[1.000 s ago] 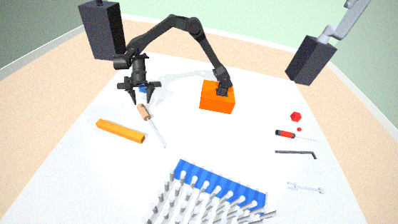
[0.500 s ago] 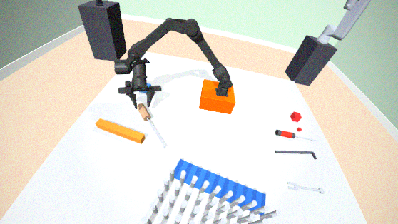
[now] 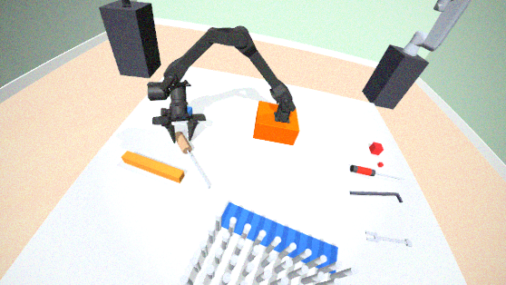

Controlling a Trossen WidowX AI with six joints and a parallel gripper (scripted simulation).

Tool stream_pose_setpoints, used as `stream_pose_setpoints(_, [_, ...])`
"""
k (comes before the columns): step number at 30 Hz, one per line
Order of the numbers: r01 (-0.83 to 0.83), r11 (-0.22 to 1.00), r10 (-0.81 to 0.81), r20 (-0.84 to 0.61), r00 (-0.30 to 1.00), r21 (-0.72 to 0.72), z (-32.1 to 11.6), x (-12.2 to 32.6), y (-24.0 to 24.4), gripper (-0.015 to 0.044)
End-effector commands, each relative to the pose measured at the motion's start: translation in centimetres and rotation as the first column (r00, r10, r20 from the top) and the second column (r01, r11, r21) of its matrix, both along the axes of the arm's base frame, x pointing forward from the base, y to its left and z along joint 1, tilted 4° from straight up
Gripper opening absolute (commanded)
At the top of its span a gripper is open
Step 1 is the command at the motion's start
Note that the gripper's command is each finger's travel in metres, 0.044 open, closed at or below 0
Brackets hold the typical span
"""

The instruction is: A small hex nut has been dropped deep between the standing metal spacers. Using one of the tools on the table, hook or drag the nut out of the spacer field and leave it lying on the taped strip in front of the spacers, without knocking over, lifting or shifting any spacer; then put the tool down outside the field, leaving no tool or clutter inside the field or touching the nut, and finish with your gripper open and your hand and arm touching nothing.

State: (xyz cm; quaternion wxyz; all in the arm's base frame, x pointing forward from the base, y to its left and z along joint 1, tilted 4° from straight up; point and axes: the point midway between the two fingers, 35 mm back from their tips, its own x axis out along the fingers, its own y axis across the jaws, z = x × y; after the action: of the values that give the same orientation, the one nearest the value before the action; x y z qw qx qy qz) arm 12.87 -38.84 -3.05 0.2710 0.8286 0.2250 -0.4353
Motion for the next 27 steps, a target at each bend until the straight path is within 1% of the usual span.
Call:
stream_pose_setpoints(1, [-0.004, 1.0, 0.004, 0.002, 1.0, -0.002, -0.4, 0.0, 0.1, 0.0254])
stream_pose_setpoints(4, [-0.004, 1.0, 0.004, 0.002, 1.0, -0.002, -0.4, 0.0, 0.1, 0.0175])
stream_pose_setpoints(11, [-0.004, 1.0, 0.004, 0.002, 1.0, -0.002, -0.4, 0.0, 0.1, 0.0128])
stream_pose_setpoints(13, [-0.003, 1.0, 0.003, 0.002, 1.0, -0.002, 0.1, 0.0, 0.0, 0.0076])
stream_pose_setpoints(16, [-0.003, 1.0, 0.003, 0.002, 1.0, -0.002, 2.3, 0.3, -0.4, 0.0])
stream_pose_setpoints(27, [-0.001, 1.0, 0.001, 0.002, 1.0, -0.001, 11.3, 1.0, -0.5, 0.0])
